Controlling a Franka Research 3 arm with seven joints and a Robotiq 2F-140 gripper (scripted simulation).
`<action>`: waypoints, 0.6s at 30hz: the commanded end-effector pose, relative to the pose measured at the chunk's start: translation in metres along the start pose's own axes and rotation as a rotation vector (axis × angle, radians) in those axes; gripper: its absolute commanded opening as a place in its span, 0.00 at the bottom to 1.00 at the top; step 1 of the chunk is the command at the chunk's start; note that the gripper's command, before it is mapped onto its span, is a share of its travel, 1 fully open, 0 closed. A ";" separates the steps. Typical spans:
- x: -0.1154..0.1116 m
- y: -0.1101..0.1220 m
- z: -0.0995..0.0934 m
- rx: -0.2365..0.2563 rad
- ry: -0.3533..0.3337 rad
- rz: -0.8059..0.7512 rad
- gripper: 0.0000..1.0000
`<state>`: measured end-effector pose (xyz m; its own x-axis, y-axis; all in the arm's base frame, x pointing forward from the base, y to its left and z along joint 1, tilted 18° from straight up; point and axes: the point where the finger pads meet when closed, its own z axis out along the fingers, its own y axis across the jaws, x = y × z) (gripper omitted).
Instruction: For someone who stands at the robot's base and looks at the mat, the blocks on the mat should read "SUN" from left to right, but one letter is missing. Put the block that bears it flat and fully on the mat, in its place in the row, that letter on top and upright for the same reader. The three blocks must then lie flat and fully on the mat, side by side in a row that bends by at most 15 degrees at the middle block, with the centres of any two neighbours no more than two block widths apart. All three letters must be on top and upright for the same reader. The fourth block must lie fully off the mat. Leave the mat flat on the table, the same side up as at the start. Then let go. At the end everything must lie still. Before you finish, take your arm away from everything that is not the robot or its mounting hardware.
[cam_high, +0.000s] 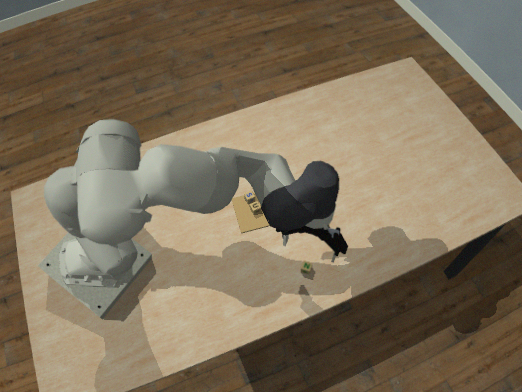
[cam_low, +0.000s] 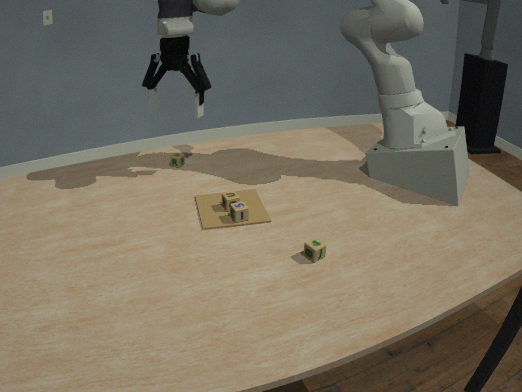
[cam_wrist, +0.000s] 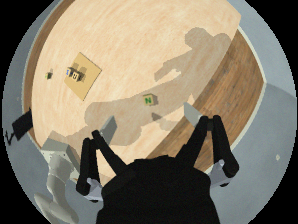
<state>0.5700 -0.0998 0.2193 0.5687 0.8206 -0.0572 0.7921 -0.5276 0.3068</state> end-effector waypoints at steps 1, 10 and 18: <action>-0.001 0.000 0.001 -0.001 -0.005 0.128 1.00; -0.001 0.000 0.001 -0.003 -0.006 0.259 1.00; -0.001 0.001 0.002 -0.004 -0.006 0.370 1.00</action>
<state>0.5696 -0.1011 0.2182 0.7450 0.6669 0.0143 0.6302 -0.7106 0.3128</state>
